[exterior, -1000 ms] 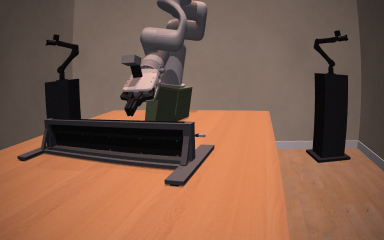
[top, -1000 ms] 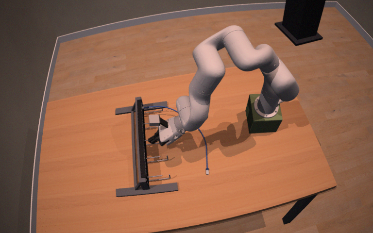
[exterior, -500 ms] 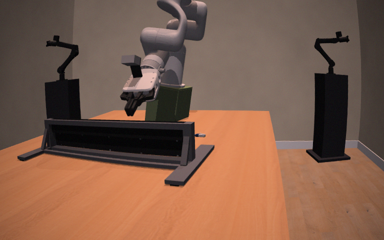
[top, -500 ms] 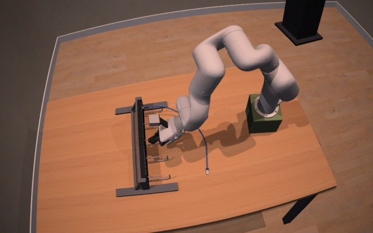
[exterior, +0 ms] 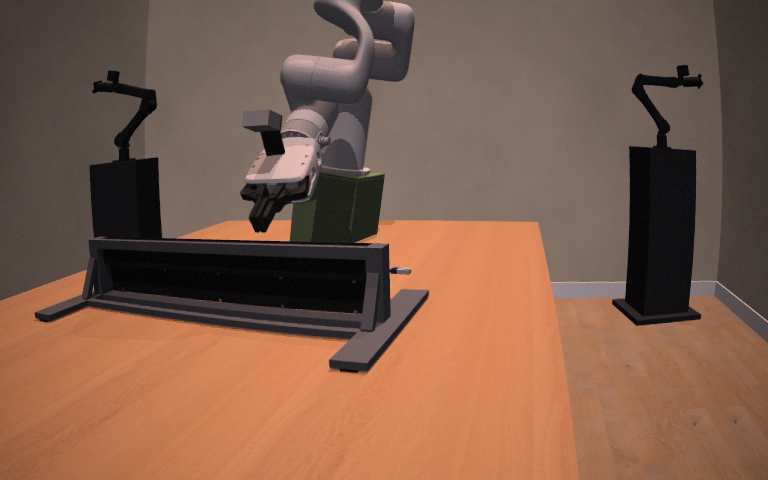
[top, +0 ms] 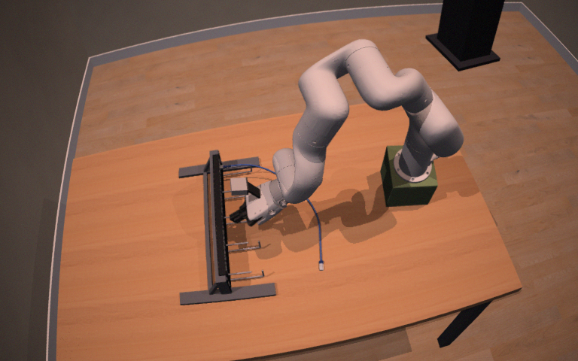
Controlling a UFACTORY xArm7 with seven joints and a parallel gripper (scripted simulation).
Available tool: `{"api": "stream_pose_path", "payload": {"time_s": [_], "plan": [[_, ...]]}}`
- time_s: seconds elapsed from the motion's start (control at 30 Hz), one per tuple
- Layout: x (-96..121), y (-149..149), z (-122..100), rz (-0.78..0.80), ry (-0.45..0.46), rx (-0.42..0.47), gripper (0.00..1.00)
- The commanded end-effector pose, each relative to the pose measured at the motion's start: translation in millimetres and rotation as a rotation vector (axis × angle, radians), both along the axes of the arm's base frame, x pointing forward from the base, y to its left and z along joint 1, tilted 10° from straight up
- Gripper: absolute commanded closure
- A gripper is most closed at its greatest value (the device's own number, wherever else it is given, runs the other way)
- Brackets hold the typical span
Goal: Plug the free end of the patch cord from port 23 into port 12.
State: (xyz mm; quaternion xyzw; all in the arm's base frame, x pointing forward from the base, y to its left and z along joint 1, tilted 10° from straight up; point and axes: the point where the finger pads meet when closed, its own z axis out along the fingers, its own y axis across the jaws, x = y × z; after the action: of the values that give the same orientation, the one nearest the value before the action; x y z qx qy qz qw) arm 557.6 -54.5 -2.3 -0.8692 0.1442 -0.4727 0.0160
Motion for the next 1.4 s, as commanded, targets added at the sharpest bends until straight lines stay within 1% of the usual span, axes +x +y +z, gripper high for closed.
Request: {"api": "stream_pose_path", "payload": {"time_s": [0.0, 0.33, 0.53, 0.63, 0.8, 1.03, 1.1, 1.23, 1.37], "plan": [[1, -1, 2, -0.001, -0.004, -0.001, 1.00], [1, -1, 2, -0.001, -0.004, -0.001, 1.00], [-3, 0, 5, -0.001, -0.004, -0.001, 1.00], [-14, 1, 12, -0.001, -0.004, -0.001, 1.00], [-47, 6, 34, -0.001, -0.004, -0.001, 1.00], [-82, 10, 57, -0.001, -0.004, -0.001, 1.00], [-82, 10, 57, -0.001, -0.004, -0.001, 1.00], [-102, 13, 70, -0.001, -0.004, -0.001, 1.00], [-113, 14, 77, -0.001, -0.004, -0.001, 1.00]]}}
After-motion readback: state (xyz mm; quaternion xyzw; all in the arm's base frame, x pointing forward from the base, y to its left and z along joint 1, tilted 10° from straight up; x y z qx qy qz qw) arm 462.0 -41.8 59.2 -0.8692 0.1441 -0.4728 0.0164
